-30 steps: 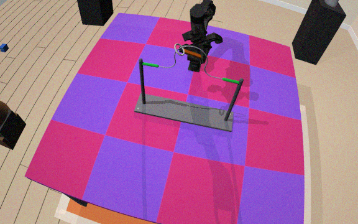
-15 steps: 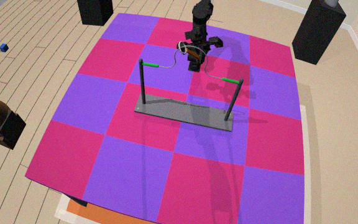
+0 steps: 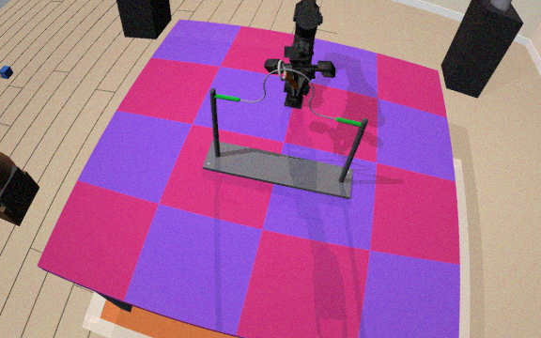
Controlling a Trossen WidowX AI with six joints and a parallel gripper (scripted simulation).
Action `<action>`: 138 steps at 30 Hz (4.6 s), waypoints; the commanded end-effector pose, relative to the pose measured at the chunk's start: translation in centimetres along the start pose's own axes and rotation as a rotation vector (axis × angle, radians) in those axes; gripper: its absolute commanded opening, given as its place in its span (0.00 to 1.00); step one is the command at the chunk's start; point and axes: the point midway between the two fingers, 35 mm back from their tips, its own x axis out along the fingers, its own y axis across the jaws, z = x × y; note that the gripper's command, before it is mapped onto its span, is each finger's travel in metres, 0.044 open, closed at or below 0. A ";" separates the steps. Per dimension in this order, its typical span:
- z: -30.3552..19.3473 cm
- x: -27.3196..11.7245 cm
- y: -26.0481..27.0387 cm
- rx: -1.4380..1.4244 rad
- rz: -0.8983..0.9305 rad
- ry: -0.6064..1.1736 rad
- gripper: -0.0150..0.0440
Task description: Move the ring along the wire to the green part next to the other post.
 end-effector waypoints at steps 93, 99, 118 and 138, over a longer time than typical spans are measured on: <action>4.0 -1.7 -5.1 -1.351 -0.772 -0.180 0.00; 4.4 -1.9 -5.1 -1.436 -0.820 -0.191 0.00; 5.5 -2.5 -5.0 -1.681 -0.960 -0.220 0.00; 4.2 -1.7 -5.8 -1.708 -0.978 -0.223 0.00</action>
